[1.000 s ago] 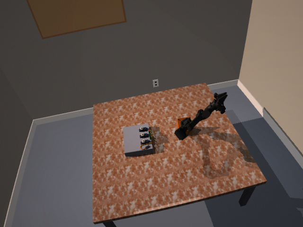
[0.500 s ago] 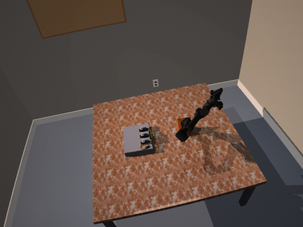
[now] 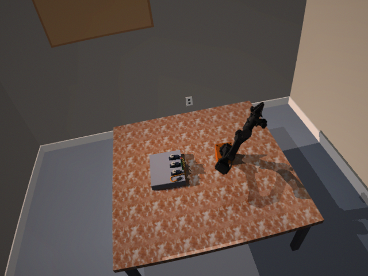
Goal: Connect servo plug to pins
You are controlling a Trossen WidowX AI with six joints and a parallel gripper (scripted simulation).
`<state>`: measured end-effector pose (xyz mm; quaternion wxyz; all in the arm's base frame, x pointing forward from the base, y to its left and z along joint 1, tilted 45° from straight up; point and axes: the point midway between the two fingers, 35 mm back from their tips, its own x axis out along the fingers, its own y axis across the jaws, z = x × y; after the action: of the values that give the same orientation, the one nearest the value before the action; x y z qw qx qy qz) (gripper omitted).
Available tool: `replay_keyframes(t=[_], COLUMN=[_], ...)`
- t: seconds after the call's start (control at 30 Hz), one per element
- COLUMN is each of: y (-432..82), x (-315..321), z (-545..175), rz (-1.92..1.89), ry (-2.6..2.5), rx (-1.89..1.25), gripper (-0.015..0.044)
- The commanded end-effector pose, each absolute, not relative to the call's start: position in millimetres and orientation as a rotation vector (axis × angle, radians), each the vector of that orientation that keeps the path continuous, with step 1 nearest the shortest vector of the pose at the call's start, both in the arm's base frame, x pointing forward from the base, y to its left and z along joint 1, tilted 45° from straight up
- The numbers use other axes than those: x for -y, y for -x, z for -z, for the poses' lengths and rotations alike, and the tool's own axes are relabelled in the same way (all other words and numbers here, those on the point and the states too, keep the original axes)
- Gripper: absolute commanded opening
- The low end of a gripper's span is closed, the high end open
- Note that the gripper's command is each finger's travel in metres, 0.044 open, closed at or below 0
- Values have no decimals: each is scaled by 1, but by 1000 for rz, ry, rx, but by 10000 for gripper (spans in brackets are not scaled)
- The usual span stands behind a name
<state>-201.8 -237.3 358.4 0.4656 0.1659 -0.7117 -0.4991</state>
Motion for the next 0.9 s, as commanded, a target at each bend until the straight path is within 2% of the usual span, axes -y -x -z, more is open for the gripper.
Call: replay_keyframes(t=[0.0,0.87], y=[194,130], x=[243,284], z=[-360,-360], rz=[1219,1180], ry=[-422,-541], rx=[1726,1526], gripper=[115,115])
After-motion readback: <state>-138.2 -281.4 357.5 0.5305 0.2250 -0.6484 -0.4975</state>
